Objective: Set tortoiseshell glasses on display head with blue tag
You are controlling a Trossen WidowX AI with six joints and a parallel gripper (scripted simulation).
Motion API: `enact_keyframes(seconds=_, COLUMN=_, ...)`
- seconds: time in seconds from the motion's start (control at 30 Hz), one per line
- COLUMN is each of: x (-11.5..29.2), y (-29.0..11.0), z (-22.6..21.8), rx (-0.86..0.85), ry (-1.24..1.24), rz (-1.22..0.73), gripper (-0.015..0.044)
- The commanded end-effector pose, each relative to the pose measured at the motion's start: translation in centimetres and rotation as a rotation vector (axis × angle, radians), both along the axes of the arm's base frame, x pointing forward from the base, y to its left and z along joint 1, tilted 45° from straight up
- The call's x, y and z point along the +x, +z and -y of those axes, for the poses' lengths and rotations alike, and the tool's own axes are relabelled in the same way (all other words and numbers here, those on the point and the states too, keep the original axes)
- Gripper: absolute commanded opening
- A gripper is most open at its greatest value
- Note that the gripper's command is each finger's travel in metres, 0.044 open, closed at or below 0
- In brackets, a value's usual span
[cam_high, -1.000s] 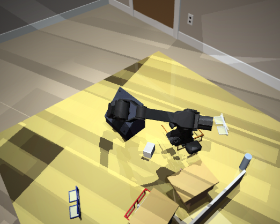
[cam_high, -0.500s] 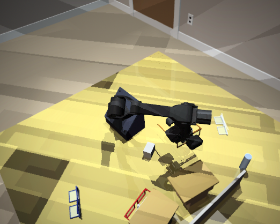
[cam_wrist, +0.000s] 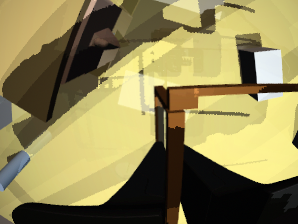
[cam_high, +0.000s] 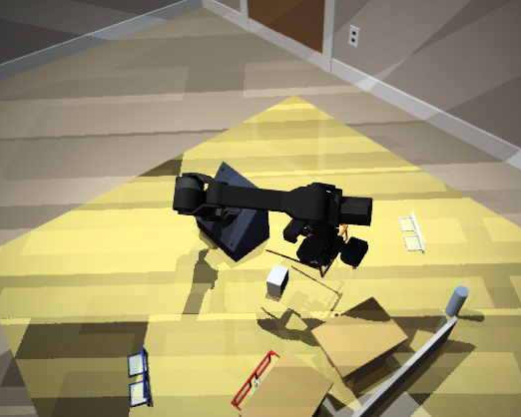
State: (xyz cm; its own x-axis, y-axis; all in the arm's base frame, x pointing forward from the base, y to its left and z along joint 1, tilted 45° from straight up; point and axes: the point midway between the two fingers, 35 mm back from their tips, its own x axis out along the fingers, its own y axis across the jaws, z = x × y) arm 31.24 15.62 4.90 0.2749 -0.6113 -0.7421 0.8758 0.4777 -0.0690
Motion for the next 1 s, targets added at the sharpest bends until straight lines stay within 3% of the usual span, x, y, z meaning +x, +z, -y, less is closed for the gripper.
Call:
enact_keyframes(seconds=0.0, x=-0.5, y=1.8, z=0.4, rx=-0.028, ry=0.125, rz=-0.063, gripper=0.0)
enact_keyframes(seconds=0.97, x=-4.6, y=10.5, z=3.8, rx=-0.287, ry=0.898, rz=-0.444, gripper=0.0)
